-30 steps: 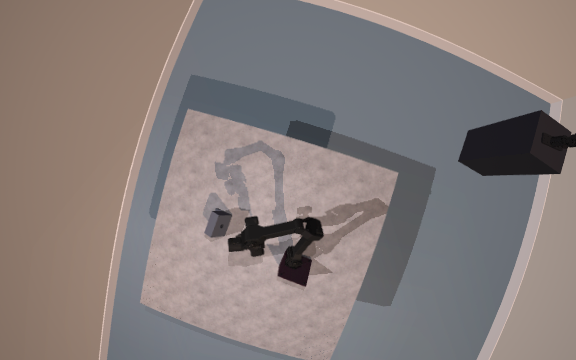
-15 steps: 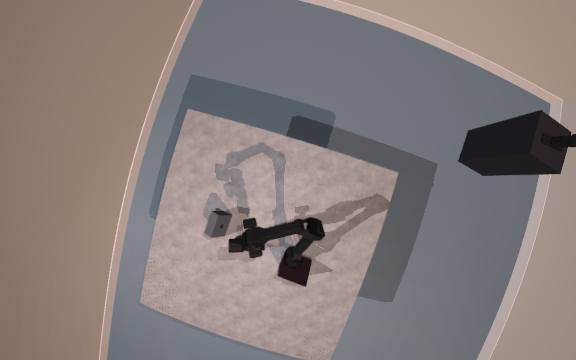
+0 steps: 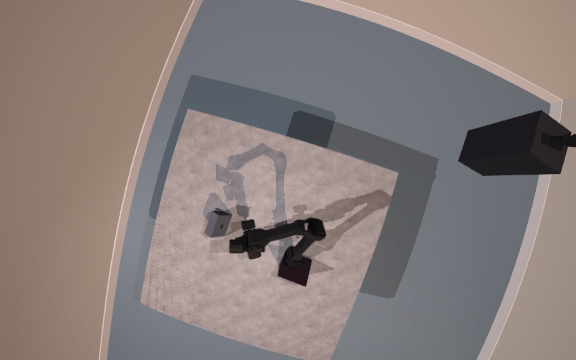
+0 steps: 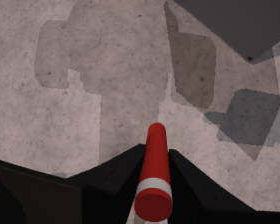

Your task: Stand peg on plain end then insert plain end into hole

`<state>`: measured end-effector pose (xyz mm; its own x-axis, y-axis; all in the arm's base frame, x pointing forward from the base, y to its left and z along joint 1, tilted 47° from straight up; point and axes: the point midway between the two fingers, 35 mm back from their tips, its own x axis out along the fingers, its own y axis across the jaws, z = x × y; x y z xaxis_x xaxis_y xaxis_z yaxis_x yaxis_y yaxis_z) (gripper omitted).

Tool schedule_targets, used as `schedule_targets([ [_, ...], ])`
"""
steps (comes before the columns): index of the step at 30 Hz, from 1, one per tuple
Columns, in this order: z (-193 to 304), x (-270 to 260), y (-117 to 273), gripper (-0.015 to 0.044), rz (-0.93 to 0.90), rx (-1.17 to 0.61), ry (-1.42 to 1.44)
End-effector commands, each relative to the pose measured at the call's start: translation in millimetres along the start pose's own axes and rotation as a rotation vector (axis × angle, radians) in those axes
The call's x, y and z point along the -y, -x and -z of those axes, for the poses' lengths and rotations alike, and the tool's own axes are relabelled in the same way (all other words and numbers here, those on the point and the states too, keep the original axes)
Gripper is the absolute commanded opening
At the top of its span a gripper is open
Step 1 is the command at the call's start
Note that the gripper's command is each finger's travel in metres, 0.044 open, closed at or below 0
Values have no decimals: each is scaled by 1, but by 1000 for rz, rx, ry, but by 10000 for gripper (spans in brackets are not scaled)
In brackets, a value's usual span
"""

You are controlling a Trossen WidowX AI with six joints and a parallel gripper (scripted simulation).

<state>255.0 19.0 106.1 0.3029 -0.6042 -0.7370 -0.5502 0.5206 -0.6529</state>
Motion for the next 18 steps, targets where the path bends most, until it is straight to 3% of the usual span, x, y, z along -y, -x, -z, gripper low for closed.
schedule_targets([
  [1,-2,-2,-3,0,10,23,6],
  [18,-14,-8,-11,0,38,105,15],
])
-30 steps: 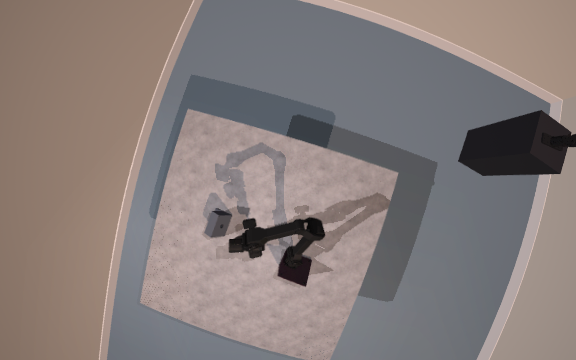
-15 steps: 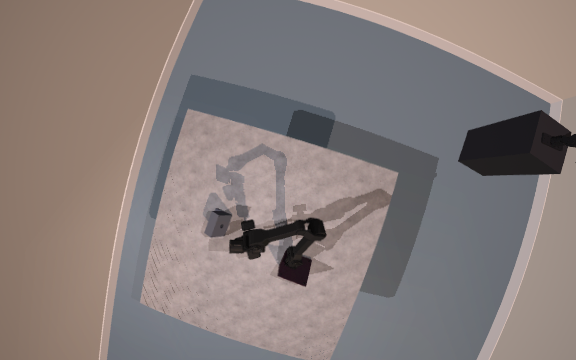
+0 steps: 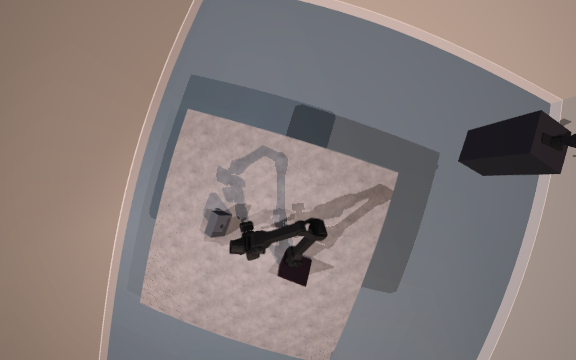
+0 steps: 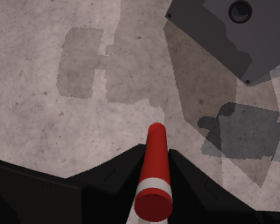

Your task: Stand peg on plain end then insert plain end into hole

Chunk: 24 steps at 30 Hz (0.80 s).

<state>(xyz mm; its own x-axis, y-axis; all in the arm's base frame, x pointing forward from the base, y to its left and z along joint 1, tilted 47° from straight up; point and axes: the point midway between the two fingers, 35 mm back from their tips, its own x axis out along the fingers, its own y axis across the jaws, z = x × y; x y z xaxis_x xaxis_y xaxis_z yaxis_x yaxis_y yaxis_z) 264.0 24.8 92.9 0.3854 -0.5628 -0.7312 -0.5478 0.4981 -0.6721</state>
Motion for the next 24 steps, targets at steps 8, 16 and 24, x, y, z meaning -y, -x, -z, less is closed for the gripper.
schedule_targets([
  [8,-5,-4,-5,0,25,55,10],
  [16,-10,-6,-8,0,41,92,14],
  [24,-14,-8,-11,0,59,129,18],
])
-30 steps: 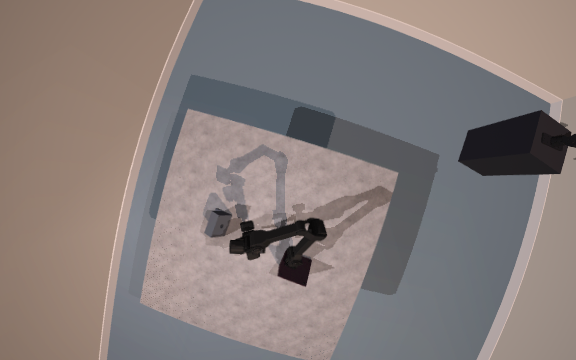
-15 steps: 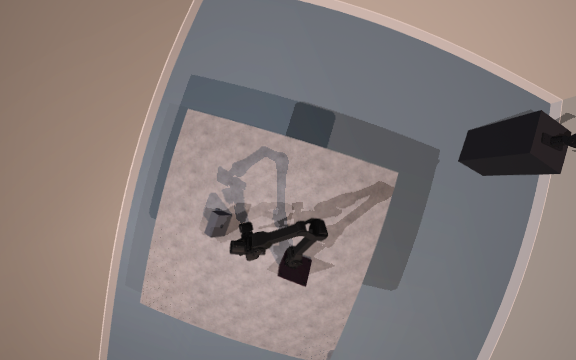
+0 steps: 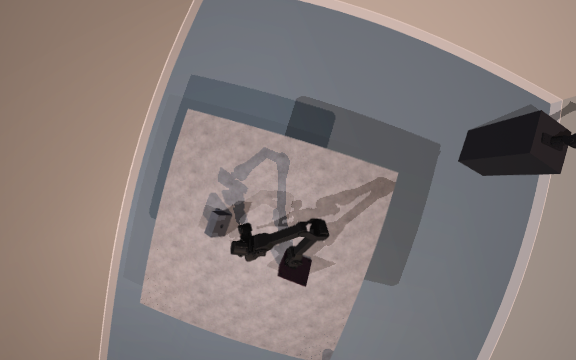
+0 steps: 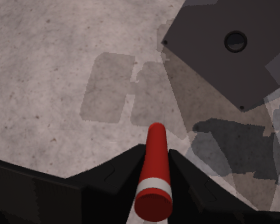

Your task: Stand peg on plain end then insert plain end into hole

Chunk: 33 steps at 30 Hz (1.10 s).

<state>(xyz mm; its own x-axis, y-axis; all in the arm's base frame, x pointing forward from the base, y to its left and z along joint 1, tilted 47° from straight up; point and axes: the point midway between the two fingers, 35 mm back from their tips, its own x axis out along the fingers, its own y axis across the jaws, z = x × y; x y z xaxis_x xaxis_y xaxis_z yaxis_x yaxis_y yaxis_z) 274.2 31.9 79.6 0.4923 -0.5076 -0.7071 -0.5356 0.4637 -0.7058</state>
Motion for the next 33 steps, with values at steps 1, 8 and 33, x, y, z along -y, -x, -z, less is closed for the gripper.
schedule_targets([
  [1,-1,-1,-2,0,13,20,6],
  [8,-4,-3,-4,0,30,52,10],
  [33,-12,-6,-9,0,98,158,21],
])
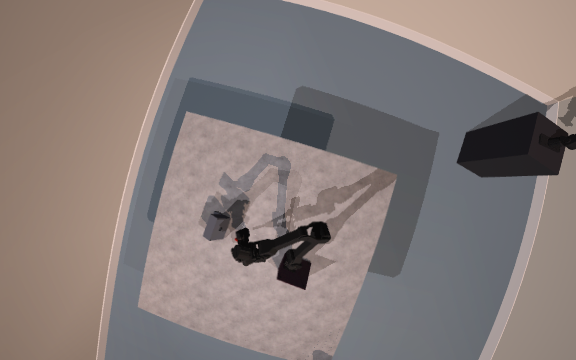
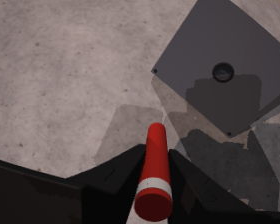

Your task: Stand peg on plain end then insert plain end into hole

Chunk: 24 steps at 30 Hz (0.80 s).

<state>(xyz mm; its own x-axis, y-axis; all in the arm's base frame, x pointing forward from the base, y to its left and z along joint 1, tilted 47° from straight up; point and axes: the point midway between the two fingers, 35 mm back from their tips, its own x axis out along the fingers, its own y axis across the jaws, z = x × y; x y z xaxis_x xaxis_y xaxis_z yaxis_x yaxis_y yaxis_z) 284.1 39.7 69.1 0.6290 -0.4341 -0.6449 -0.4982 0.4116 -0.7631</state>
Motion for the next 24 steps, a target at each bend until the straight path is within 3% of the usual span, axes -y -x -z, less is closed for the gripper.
schedule_targets([
  [1,0,-1,0,0,16,18,6],
  [24,-4,-2,-2,0,88,108,16],
])
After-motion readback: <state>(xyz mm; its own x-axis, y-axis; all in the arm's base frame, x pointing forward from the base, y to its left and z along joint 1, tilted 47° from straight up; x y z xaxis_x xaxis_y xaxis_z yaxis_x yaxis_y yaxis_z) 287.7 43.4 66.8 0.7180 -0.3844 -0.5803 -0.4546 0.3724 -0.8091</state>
